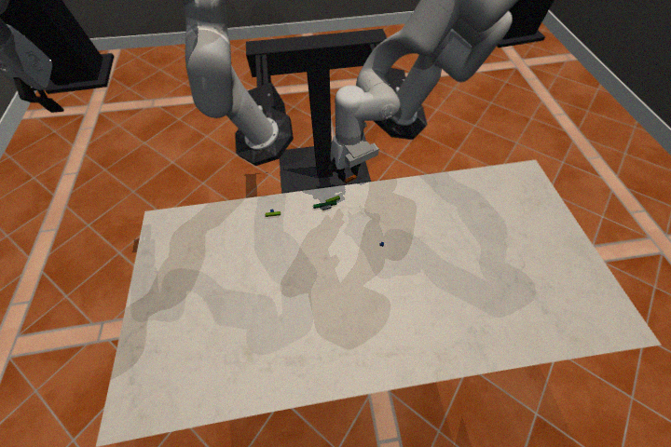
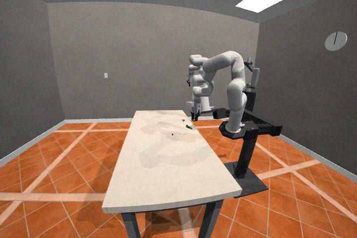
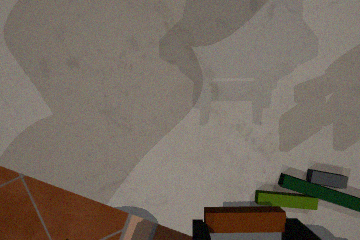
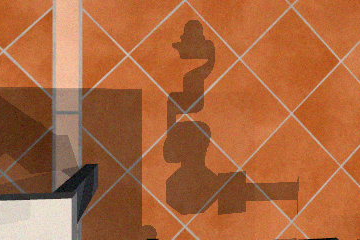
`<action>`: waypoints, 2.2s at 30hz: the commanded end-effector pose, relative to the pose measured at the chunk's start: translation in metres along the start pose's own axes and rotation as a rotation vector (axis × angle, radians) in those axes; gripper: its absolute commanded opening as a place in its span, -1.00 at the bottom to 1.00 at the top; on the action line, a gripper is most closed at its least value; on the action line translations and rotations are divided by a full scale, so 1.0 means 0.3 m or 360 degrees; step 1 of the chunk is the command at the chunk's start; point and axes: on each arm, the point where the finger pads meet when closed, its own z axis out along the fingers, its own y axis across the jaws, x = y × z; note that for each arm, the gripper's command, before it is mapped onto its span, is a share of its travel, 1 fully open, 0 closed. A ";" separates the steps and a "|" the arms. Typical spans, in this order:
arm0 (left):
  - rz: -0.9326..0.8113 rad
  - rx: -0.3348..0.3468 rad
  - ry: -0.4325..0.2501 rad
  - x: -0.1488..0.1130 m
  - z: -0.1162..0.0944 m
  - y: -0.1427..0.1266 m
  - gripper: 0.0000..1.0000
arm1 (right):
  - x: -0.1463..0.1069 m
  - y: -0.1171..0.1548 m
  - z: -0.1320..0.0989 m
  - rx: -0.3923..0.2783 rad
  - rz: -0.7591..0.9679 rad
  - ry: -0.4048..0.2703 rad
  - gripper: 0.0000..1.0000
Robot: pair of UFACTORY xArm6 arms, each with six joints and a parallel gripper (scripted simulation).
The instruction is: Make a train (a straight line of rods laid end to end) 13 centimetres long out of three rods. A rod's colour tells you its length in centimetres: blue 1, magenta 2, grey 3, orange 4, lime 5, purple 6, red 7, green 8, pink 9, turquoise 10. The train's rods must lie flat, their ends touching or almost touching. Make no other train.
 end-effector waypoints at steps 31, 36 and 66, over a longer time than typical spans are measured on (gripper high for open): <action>0.0003 -0.0018 0.0001 0.037 0.137 -0.058 -0.22 | 0.003 0.000 -0.004 0.0000 0.0000 0.0006 1.00; 0.0003 -0.0018 0.0001 0.038 0.206 -0.058 -0.22 | 0.003 0.000 -0.004 0.0000 0.0000 0.0006 1.00; 0.0003 -0.0018 0.0001 0.038 0.282 -0.058 -0.22 | 0.003 0.000 -0.004 0.0000 0.0000 0.0006 1.00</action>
